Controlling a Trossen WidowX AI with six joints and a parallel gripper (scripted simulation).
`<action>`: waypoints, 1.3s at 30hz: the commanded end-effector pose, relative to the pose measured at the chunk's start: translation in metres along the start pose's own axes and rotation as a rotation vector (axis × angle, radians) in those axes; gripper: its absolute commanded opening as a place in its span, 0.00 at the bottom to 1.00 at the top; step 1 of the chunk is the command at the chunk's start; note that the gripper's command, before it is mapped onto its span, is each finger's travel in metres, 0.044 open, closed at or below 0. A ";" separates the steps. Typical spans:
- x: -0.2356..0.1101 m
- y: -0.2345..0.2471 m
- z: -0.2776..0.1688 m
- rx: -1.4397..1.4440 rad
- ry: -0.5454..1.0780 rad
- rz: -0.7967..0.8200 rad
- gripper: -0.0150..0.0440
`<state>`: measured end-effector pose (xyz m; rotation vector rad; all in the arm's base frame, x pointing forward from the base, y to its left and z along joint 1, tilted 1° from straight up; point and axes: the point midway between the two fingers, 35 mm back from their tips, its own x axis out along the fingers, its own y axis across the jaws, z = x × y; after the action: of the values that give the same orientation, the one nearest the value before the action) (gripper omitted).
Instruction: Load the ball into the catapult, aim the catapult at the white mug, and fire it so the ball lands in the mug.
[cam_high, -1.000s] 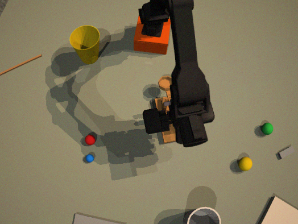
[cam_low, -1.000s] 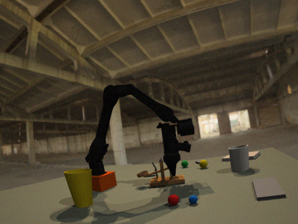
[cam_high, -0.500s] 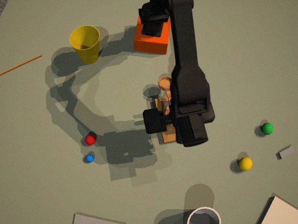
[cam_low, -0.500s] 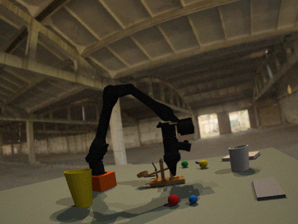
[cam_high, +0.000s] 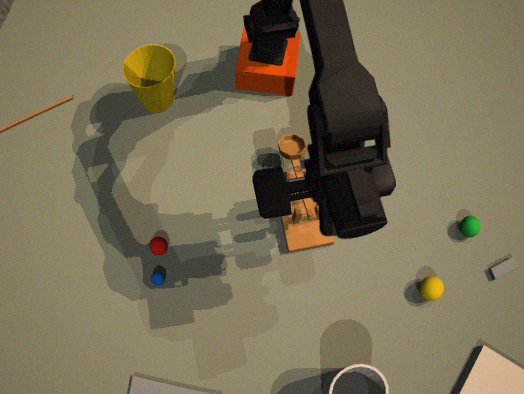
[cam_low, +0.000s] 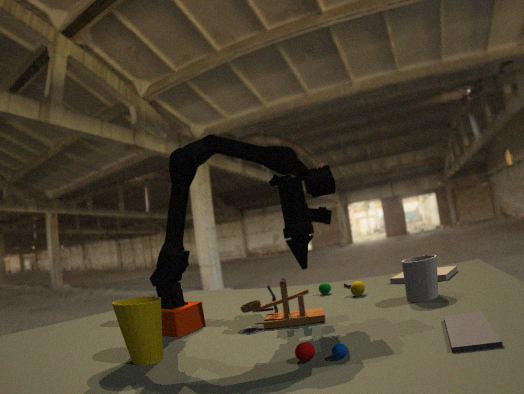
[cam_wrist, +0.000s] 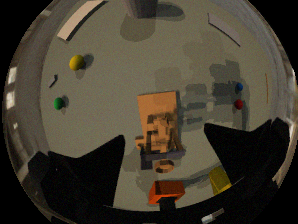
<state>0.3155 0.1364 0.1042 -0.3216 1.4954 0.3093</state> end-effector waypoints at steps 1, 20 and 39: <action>0.005 0.000 -0.003 0.001 0.019 0.000 1.00; 0.055 0.000 -0.009 0.005 0.030 -0.002 1.00; 0.086 0.000 -0.010 0.005 0.030 -0.002 1.00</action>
<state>0.3128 0.1340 0.0267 -0.3235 1.5155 0.3043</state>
